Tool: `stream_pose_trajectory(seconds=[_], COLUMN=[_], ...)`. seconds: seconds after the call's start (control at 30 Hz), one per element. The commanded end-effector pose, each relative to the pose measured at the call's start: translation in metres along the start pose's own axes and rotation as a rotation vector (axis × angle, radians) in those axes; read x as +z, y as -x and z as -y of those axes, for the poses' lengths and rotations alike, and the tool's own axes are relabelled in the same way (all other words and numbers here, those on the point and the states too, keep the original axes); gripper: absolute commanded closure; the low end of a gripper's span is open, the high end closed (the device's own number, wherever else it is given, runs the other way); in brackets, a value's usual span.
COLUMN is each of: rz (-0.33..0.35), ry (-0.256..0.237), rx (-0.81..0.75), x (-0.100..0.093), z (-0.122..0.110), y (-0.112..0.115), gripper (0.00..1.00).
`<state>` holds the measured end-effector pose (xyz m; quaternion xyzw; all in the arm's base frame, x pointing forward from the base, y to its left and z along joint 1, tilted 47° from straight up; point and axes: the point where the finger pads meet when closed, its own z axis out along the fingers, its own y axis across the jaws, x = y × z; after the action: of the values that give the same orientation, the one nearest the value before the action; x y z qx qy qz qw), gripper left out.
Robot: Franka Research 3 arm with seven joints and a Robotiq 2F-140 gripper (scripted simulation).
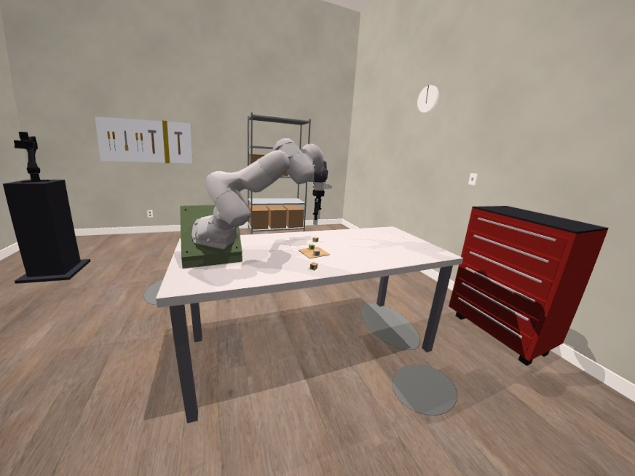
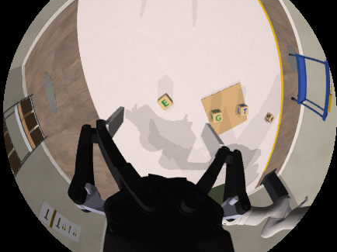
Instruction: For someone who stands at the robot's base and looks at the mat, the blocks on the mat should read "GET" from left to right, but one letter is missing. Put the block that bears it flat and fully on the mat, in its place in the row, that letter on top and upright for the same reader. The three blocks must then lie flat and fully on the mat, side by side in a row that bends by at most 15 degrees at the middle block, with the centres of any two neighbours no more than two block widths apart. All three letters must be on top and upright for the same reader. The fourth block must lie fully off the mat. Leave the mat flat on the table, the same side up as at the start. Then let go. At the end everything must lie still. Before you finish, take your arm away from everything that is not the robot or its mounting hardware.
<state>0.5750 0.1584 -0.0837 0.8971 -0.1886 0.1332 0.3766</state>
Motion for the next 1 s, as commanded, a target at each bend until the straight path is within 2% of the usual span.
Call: stream_pose_trajectory(seconds=[0.0,0.97], rz=[-0.004,-0.003], ry=[0.006,0.007], rx=[-0.112,-0.538], x=[0.0014,0.0059], z=[-0.0012,-0.0012], y=[-0.001,-0.0011], gripper=[0.0,0.0])
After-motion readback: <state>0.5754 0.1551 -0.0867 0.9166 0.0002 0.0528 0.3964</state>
